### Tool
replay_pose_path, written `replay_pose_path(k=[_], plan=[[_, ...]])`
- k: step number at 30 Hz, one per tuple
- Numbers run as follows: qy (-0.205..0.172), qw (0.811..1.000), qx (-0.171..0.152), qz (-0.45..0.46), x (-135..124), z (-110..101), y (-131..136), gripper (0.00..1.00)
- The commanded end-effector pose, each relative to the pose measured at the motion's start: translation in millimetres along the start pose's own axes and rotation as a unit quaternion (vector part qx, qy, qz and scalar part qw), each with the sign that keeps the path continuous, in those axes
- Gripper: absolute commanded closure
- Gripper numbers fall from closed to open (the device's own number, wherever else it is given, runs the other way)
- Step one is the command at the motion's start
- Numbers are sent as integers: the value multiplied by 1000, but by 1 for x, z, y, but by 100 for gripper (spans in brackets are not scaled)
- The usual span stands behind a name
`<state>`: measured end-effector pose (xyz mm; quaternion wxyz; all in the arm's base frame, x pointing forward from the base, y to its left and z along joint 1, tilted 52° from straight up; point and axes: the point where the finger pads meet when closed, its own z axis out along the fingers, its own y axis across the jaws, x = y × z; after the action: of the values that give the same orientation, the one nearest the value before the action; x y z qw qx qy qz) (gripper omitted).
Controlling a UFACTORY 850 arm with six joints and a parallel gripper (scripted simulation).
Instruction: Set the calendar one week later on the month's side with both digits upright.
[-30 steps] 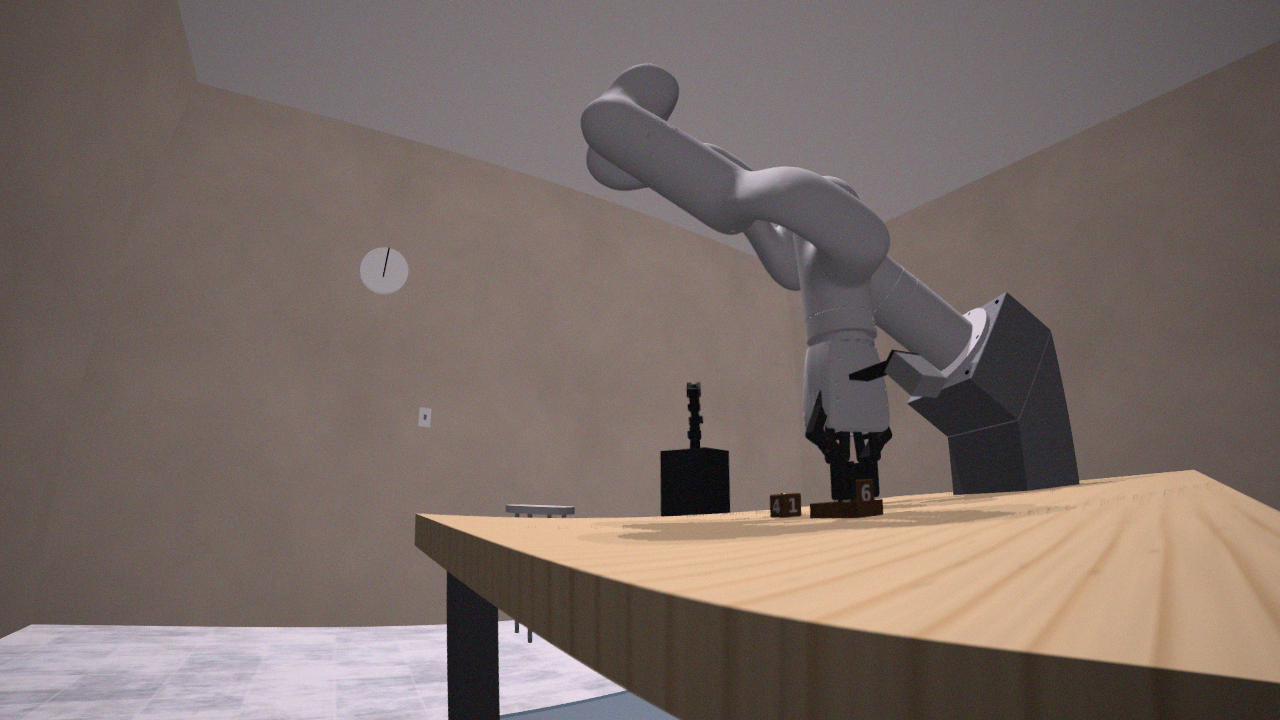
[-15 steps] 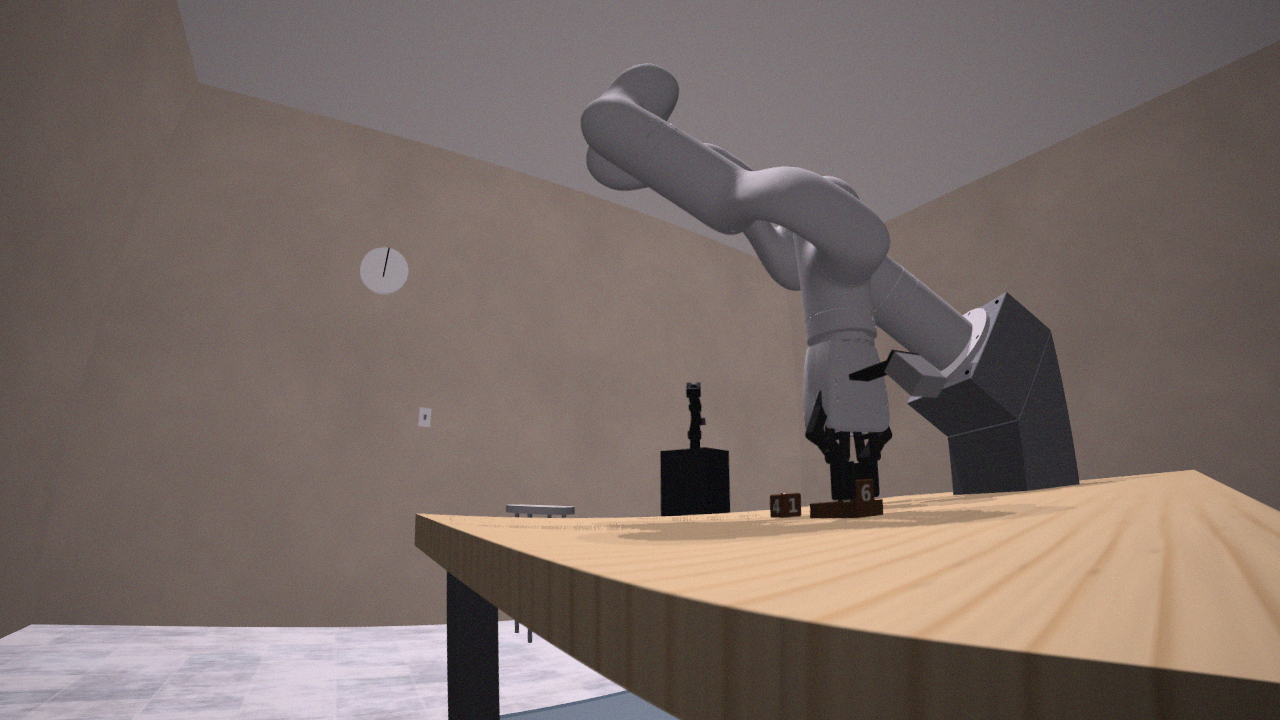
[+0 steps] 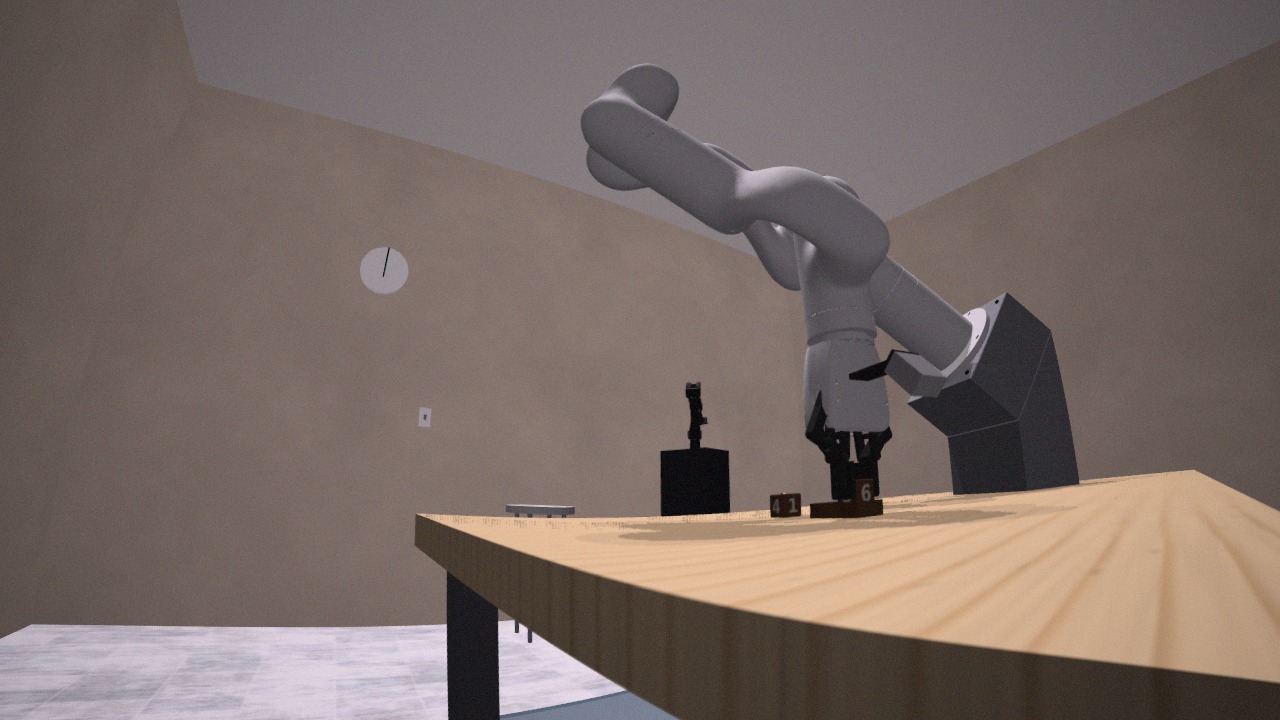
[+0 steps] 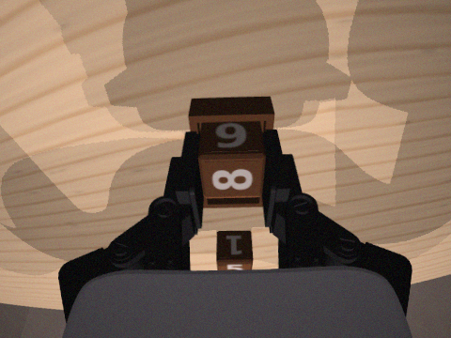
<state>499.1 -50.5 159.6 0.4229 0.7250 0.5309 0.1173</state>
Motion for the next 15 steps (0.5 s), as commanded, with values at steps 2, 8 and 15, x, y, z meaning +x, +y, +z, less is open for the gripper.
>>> replay_pose_path(k=[2,8,15], plan=[[0,1000,0,0,0,-13,0,73],[0,1000,0,0,0,-40,0,73],[0,1000,0,0,0,-87,0,73]])
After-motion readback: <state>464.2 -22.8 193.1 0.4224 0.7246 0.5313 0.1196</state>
